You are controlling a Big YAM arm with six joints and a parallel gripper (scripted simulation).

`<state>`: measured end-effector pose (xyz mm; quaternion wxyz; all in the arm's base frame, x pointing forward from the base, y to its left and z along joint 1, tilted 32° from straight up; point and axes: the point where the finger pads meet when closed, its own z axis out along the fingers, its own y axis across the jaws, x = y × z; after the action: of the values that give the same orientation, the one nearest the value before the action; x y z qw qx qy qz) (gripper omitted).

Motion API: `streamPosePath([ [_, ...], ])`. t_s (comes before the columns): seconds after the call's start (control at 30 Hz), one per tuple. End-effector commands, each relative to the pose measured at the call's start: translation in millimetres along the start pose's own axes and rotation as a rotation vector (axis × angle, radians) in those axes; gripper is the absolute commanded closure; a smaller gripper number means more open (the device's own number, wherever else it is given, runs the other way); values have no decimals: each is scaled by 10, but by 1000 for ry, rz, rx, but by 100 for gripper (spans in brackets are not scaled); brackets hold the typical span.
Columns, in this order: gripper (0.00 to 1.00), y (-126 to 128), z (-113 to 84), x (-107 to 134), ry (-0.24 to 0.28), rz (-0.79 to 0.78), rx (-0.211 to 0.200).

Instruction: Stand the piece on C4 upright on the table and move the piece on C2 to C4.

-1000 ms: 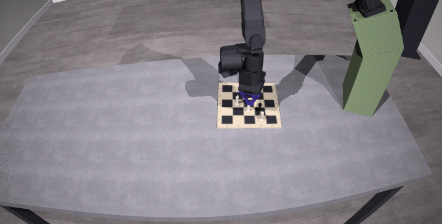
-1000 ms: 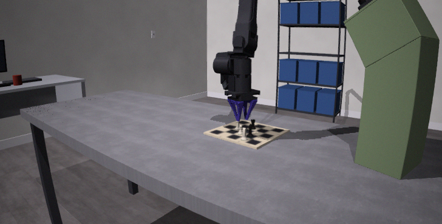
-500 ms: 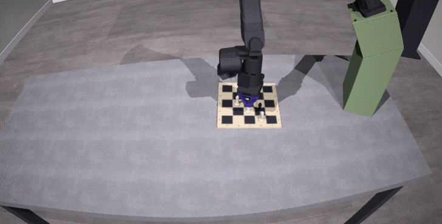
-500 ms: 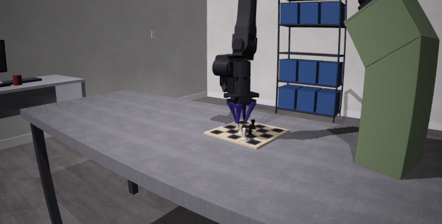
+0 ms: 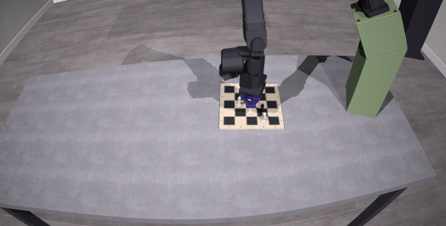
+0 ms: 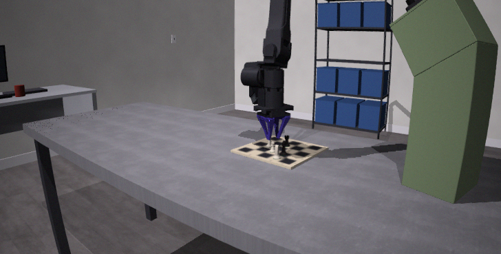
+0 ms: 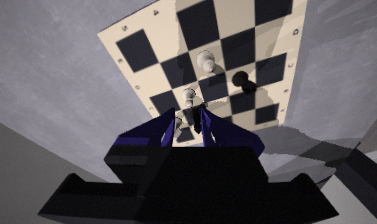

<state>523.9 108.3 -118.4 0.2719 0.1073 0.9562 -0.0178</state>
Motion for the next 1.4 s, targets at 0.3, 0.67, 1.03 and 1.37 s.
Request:
streamPosePath([
  [0.3,67,-22,-28,-154,-29,10,-10],
  [0.67,67,-22,-28,-154,-29,10,-10],
  [1.03,67,-38,-26,-119,-26,8,-8],
  [1.37,67,-65,-24,-62,-17,6,-4],
])
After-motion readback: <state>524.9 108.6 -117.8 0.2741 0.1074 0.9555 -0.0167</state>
